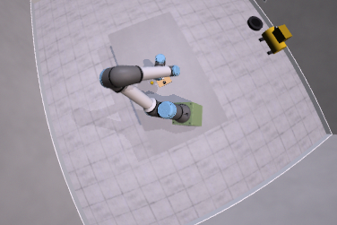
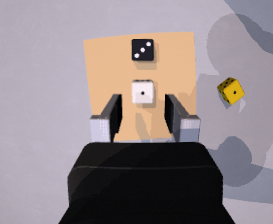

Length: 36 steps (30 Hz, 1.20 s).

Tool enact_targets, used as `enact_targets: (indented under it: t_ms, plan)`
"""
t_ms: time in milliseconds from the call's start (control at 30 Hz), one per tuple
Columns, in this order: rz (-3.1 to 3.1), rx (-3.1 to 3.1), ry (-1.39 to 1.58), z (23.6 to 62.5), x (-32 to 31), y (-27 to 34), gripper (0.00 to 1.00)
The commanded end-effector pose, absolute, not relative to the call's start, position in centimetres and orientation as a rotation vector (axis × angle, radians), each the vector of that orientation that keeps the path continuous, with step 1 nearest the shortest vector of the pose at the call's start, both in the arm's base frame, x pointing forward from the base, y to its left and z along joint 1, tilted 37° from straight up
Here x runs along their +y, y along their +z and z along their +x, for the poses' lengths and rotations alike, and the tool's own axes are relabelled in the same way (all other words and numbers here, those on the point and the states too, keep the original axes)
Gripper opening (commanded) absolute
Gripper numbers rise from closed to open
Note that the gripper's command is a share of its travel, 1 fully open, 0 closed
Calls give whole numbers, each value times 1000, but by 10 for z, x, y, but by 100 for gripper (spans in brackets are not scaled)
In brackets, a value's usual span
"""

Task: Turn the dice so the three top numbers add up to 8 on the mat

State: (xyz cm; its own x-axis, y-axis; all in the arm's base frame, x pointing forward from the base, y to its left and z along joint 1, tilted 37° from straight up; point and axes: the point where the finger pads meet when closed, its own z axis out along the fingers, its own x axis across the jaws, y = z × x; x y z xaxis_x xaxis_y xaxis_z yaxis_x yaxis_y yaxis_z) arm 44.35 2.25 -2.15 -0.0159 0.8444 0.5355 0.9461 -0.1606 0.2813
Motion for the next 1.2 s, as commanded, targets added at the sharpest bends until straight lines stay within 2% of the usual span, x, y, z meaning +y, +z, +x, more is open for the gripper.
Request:
enact_targets:
  t_ms: [0, 167, 200, 1167]
  plan:
    - [-2078, -1919, -920, 440, 17, -13, 79]
    - [-2078, -1919, -920, 439, 16, -11, 79]
    - [-2078, -1919, -920, 439, 16, -11, 100]
    - [-2102, -1882, -913, 439, 20, -10, 100]
